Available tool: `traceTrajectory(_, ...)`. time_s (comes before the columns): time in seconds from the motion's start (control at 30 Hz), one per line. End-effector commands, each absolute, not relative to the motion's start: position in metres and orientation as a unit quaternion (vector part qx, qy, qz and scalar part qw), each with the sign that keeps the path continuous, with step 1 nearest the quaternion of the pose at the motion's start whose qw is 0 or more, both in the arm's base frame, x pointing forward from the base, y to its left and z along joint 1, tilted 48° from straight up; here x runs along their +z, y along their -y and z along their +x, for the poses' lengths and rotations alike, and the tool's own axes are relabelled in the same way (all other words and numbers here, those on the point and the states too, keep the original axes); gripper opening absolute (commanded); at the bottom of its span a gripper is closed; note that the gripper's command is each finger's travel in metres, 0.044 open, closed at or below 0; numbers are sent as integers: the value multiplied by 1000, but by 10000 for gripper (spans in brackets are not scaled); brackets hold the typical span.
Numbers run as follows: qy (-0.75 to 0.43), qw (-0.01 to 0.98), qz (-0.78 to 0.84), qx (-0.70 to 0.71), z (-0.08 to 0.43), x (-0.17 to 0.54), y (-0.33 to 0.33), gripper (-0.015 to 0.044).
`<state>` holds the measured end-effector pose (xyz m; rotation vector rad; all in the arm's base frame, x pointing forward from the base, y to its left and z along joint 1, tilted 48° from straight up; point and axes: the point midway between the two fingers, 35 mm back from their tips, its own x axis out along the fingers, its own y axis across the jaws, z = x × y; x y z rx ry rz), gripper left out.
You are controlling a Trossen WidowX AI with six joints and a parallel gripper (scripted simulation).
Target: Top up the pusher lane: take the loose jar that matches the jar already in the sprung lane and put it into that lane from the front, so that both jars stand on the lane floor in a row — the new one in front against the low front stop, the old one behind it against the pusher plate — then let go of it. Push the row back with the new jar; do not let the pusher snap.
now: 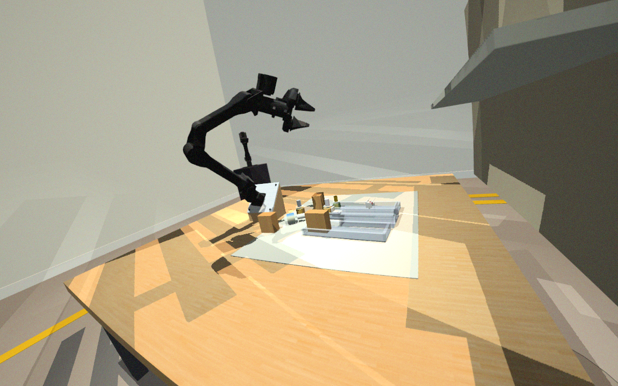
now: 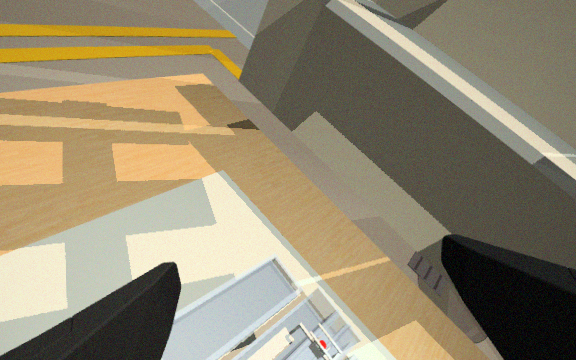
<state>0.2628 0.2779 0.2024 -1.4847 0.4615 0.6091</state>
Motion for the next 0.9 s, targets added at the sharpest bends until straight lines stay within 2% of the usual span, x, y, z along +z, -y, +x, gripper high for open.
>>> traceTrajectory(0.0, -353, 702, -580, 215, 263, 135, -241, 440)
traceTrajectory(0.47, -582, 707, -398, -55, 231, 37, -140, 440)
traceTrajectory(0.7, -621, 675, -323, -235, 198, 17, -87, 440)
traceTrajectory(0.87, -621, 671, -318, -250, 195, 17, -83, 440)
